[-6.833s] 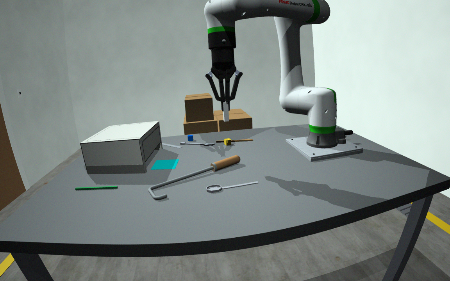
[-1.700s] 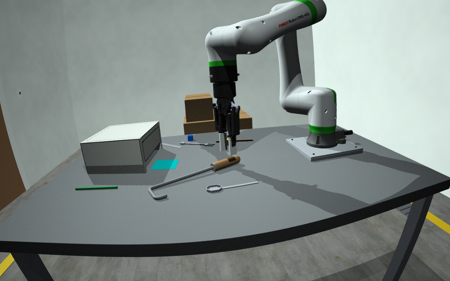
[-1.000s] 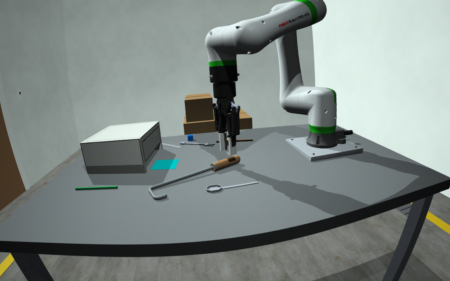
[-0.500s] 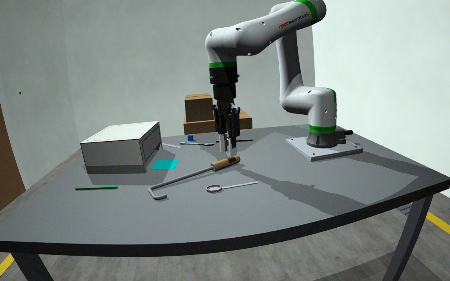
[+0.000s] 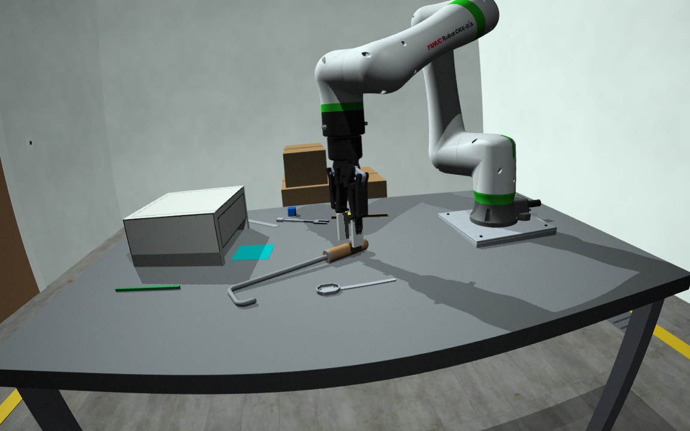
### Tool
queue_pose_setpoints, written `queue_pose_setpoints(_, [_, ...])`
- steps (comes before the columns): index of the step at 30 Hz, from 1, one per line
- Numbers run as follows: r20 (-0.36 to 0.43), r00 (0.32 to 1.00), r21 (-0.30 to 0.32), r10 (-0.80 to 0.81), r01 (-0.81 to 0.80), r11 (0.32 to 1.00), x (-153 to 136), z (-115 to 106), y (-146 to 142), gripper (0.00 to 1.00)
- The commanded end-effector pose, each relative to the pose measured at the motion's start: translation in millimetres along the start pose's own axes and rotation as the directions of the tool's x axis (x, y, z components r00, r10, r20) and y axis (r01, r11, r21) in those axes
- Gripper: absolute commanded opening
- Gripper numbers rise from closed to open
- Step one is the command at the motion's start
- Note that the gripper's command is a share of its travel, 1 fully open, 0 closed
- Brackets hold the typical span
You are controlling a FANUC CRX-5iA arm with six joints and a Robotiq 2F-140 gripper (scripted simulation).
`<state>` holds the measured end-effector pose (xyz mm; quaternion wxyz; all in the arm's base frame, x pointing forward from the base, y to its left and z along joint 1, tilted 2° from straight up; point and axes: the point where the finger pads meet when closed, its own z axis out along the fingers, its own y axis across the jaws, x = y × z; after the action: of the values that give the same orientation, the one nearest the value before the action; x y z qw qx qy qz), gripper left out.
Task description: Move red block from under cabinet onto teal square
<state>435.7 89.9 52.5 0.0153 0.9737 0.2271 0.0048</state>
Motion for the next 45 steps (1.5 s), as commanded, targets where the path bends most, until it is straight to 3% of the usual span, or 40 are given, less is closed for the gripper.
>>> queue_pose_setpoints(1, [0.0,1.0,0.0,0.0,0.0,1.0,0.2,4.6,0.0,0.34])
queue_pose_setpoints(22, [0.0,1.0,0.0,0.0,0.0,1.0,0.2,28.1,0.0,0.34])
queue_pose_setpoints(45, [0.0,1.0,0.0,0.0,0.0,1.0,0.2,30.5,0.0,0.34])
